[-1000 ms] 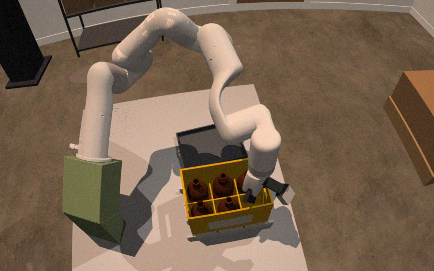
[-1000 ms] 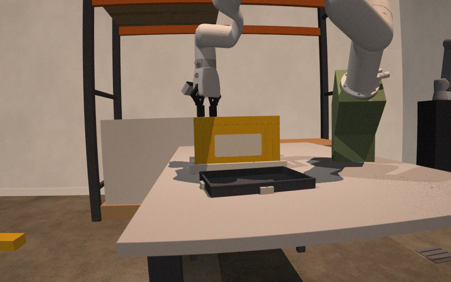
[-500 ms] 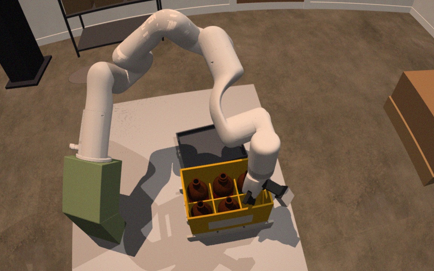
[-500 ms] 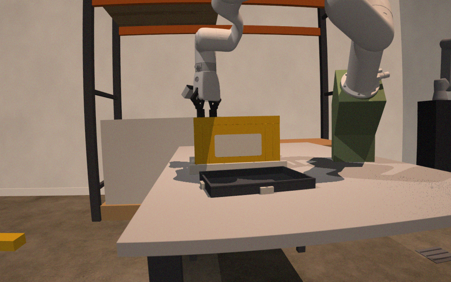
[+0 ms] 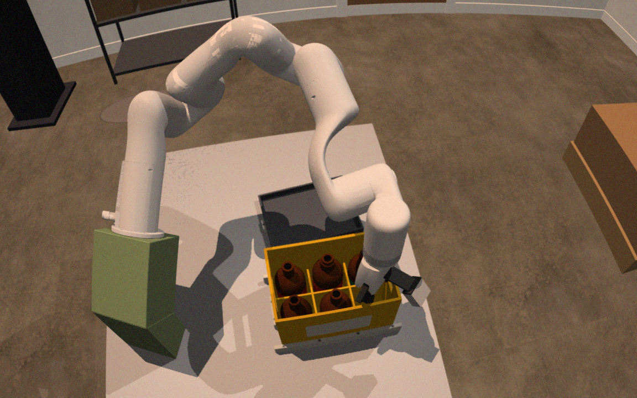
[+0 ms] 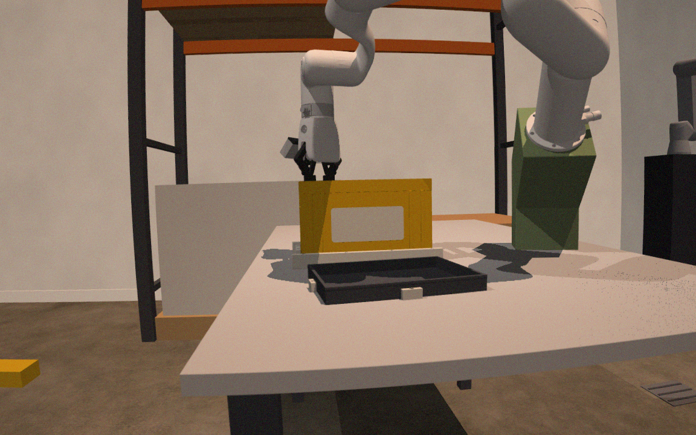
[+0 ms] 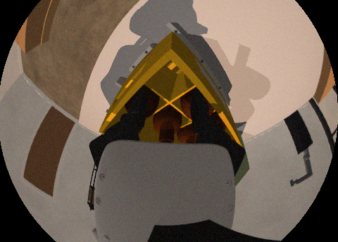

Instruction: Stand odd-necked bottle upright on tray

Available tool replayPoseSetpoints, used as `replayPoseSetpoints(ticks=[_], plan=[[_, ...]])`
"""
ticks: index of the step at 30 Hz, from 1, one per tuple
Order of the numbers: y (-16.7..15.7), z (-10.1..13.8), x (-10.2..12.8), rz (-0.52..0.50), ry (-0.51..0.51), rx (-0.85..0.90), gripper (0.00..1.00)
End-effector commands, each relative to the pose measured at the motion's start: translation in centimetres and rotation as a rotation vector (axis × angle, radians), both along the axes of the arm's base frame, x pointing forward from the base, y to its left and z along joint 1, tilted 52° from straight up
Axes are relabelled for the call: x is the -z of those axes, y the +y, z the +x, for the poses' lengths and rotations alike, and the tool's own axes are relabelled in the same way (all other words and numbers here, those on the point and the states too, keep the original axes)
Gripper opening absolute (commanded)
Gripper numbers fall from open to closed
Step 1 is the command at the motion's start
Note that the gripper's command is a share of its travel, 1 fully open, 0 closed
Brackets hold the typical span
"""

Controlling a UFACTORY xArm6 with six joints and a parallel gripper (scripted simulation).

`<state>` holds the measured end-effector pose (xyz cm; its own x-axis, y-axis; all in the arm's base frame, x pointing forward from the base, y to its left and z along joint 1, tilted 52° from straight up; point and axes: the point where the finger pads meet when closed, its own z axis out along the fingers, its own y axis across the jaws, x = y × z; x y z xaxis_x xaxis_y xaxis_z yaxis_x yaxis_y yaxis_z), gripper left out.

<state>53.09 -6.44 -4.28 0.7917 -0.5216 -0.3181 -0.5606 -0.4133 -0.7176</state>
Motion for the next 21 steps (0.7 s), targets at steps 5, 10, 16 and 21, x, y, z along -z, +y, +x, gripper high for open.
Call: replayPoseSetpoints(ticks=[5, 10, 16, 21], plan=[[0.31, 0.22, 0.29, -0.001, -0.002, 0.002, 0.65], [0.44, 0.27, 0.4, -0.001, -0.002, 0.002, 0.65], [0.47, 0.28, 0.43, -0.001, -0.002, 0.002, 0.65], [0.48, 0.28, 0.43, -0.001, -0.002, 0.002, 0.65]])
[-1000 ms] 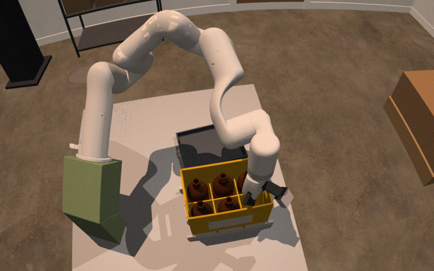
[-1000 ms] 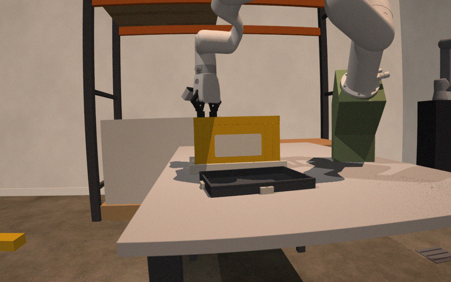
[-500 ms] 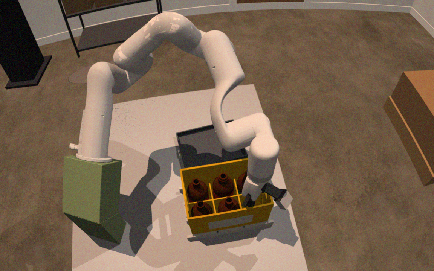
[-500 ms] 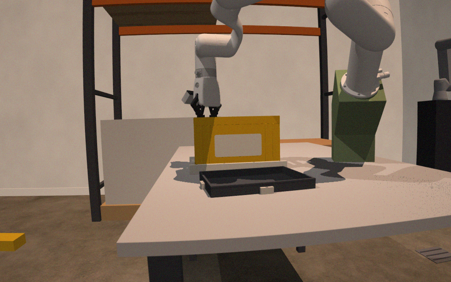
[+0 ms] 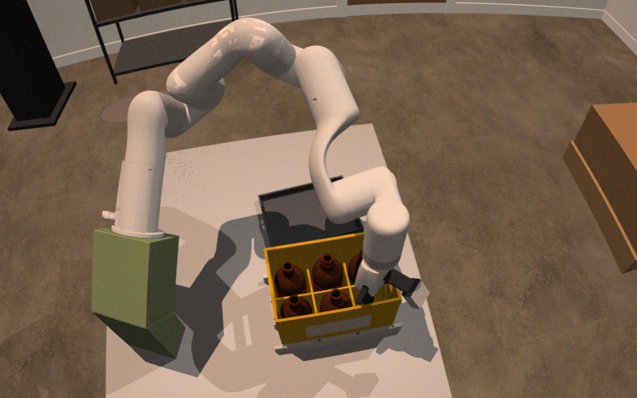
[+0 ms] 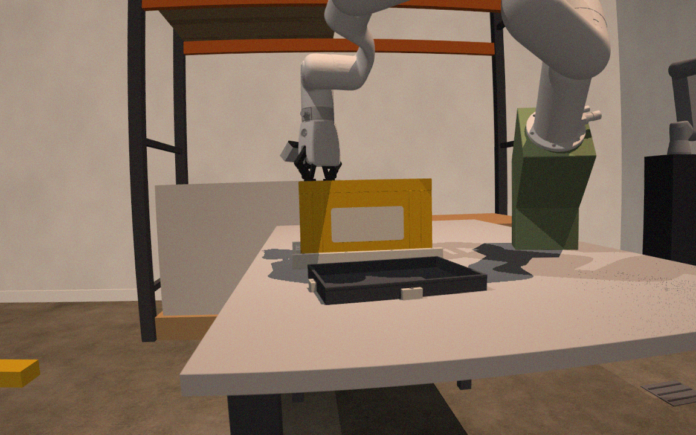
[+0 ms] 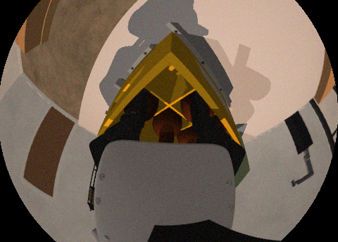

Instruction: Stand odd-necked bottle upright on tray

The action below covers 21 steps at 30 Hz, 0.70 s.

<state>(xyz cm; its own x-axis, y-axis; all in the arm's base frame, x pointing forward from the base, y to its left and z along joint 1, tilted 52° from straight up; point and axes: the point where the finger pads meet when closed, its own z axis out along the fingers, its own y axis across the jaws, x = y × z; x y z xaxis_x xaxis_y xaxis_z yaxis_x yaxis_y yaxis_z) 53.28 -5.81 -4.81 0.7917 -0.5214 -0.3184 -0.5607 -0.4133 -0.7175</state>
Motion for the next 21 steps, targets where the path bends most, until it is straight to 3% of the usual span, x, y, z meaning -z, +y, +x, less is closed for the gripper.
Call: replayPoseSetpoints(ticks=[1, 9, 10, 21], plan=[[-0.15, 0.09, -0.1, -0.002, -0.002, 0.002, 0.65], [-0.15, 0.09, -0.1, -0.002, -0.002, 0.002, 0.65], [-0.15, 0.09, -0.1, -0.002, -0.002, 0.002, 0.0], [-0.15, 0.09, -0.1, -0.002, -0.002, 0.002, 0.0]])
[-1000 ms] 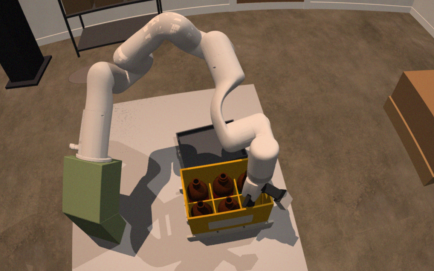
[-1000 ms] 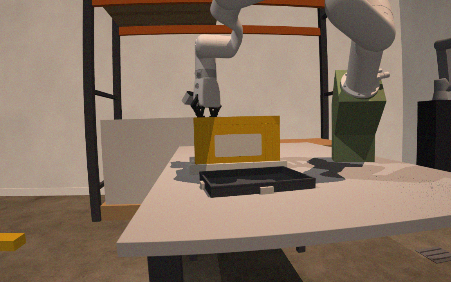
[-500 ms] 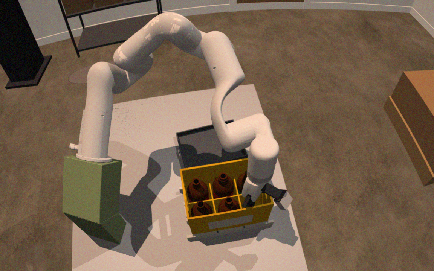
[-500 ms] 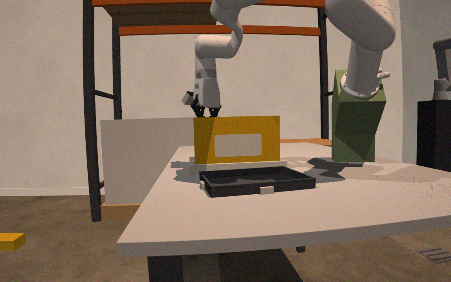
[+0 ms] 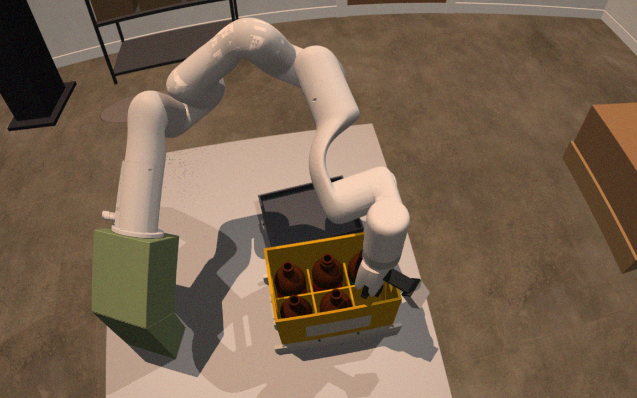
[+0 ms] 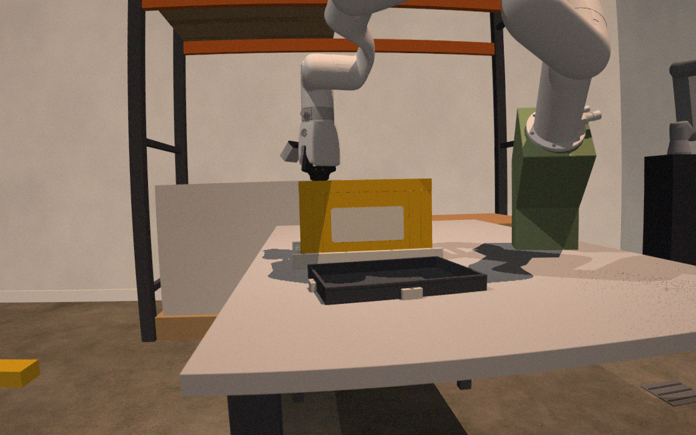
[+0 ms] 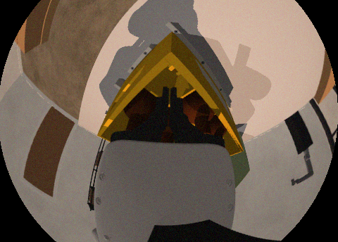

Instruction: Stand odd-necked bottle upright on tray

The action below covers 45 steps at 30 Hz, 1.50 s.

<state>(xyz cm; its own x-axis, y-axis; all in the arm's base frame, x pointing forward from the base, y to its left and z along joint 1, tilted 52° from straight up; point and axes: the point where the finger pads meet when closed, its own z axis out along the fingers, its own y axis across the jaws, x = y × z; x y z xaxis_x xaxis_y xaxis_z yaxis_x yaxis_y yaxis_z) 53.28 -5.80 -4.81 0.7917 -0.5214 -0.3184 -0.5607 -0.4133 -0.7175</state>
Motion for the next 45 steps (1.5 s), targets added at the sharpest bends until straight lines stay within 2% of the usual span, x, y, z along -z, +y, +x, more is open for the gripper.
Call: replayPoseSetpoints(ticks=[1, 31, 32, 45], plan=[[-0.16, 0.09, -0.1, -0.002, -0.002, 0.002, 0.0], [-0.16, 0.09, -0.1, -0.002, -0.002, 0.002, 0.0], [-0.16, 0.09, -0.1, -0.002, -0.002, 0.002, 0.65], [-0.16, 0.09, -0.1, -0.002, -0.002, 0.002, 0.65]])
